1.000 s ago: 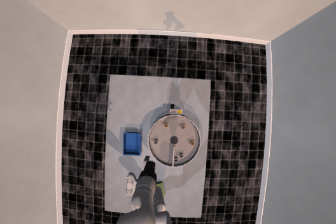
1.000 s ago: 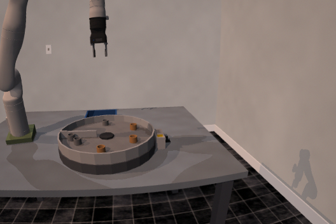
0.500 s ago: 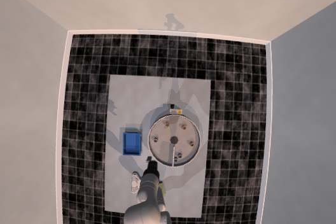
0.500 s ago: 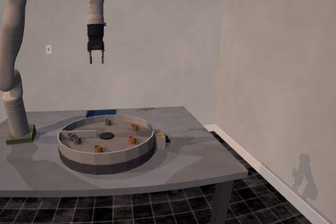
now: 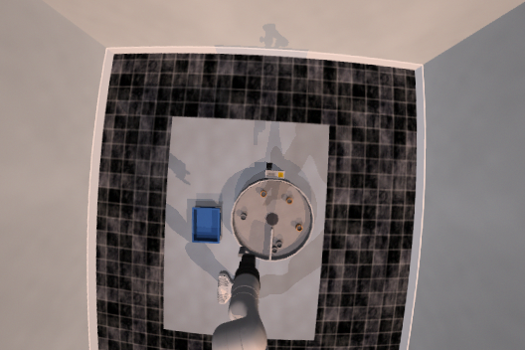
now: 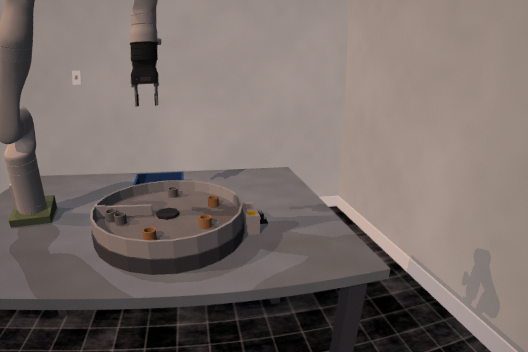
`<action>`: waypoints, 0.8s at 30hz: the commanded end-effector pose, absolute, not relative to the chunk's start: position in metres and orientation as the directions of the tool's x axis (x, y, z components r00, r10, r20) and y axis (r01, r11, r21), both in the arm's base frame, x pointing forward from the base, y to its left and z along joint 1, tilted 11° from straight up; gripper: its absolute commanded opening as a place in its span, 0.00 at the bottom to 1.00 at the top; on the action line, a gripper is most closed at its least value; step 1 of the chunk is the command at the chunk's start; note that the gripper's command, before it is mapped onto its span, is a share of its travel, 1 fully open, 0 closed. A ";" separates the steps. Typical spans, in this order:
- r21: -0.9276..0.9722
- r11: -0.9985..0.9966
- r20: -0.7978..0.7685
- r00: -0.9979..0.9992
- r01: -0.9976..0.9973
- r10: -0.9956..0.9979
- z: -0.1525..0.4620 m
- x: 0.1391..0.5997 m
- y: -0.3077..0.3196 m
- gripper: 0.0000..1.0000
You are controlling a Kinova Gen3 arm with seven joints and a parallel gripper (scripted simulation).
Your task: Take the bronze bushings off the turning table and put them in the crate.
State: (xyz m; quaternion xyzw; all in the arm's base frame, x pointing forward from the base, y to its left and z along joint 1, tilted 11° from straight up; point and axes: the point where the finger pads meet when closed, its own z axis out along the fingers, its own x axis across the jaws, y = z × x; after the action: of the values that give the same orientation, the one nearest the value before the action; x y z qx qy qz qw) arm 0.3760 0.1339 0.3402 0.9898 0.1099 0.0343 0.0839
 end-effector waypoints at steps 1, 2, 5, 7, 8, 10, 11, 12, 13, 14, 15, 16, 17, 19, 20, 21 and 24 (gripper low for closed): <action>0.183 -0.966 0.051 0.980 0.180 0.192 0.335 0.369 0.098 1.00; 0.183 -0.966 0.051 0.980 0.180 0.192 0.335 0.369 0.098 1.00; 0.183 -0.966 0.051 0.980 0.180 0.192 0.335 0.369 0.098 1.00; 0.183 -0.966 0.051 0.980 0.180 0.192 0.335 0.369 0.098 1.00; 0.183 -0.966 0.051 0.980 0.180 0.192 0.335 0.369 0.098 1.00; 0.183 -0.966 0.051 0.980 0.180 0.192 0.335 0.369 0.098 1.00; 0.183 -0.966 0.051 0.980 0.180 0.192 0.335 0.369 0.098 1.00; 0.183 -0.966 0.051 0.980 0.180 0.192 0.335 0.369 0.098 1.00; 0.183 -0.966 0.051 0.980 0.180 0.192 0.335 0.369 0.098 1.00; 0.183 -0.966 0.050 0.980 0.181 0.193 0.331 0.367 0.088 1.00; 0.183 -0.966 0.050 0.980 0.181 0.193 0.327 0.365 0.078 1.00; 0.183 -0.966 0.050 0.980 0.181 0.193 0.324 0.363 0.068 1.00; 0.183 -0.966 0.049 0.980 0.181 0.193 0.321 0.361 0.058 1.00; 0.183 -0.966 0.049 0.980 0.181 0.193 0.317 0.359 0.048 1.00; 0.183 -0.966 0.049 0.980 0.181 0.193 0.317 0.359 0.048 1.00; 0.183 -0.966 0.049 0.980 0.181 0.193 0.317 0.359 0.048 1.00; 0.183 -0.966 0.049 0.980 0.181 0.193 0.317 0.359 0.048 1.00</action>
State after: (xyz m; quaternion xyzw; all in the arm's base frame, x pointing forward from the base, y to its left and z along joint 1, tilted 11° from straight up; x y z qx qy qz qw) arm 0.3593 0.0487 0.3152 0.9910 0.0955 0.0304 0.0892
